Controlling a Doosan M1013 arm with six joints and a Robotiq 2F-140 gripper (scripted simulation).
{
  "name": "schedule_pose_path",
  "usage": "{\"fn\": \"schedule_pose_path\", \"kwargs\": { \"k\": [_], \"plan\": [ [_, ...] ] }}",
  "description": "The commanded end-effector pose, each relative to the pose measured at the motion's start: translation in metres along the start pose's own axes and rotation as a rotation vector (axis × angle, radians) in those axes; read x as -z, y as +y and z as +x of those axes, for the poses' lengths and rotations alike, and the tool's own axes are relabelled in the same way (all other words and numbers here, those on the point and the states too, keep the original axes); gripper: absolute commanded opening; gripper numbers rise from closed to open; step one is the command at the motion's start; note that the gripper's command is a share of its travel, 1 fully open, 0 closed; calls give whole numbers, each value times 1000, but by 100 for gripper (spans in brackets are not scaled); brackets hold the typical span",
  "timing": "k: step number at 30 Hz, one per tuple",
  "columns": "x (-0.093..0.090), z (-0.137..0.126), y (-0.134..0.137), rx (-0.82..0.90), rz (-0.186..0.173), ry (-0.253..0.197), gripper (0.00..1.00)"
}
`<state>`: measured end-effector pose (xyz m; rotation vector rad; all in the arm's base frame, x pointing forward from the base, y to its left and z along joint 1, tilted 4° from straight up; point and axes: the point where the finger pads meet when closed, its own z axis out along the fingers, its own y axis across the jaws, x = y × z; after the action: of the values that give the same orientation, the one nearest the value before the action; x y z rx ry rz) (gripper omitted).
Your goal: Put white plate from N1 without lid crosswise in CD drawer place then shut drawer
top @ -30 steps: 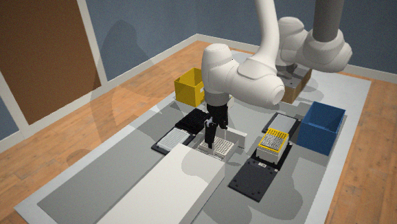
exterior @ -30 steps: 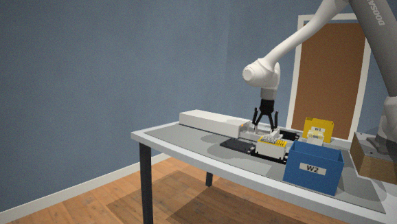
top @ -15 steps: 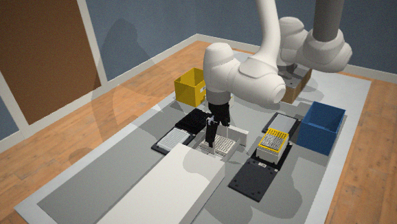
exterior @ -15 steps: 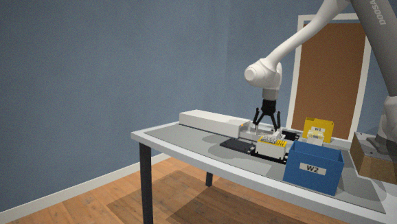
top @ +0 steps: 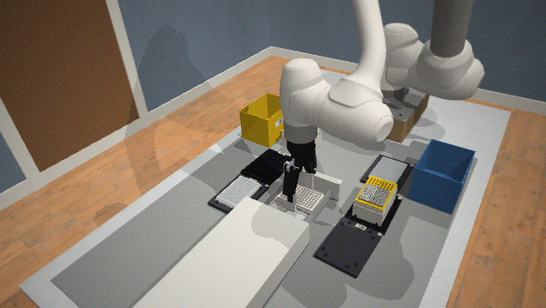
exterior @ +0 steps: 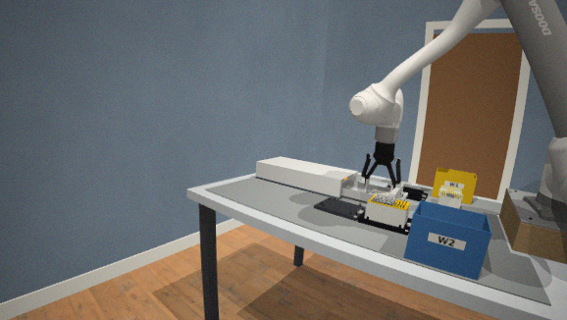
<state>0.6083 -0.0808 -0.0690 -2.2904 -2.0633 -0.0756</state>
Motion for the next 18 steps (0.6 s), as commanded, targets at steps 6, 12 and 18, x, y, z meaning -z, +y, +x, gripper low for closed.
{"fn": "schedule_pose_path", "kwargs": {
  "k": [6, 12, 18],
  "plan": [
    [0, 0, 0, 0, 0, 0, 66],
    [4, 0, 0, 0, 0, 0, 66],
    [12, 0, 0, 0, 0, 0, 66]
  ]
}}
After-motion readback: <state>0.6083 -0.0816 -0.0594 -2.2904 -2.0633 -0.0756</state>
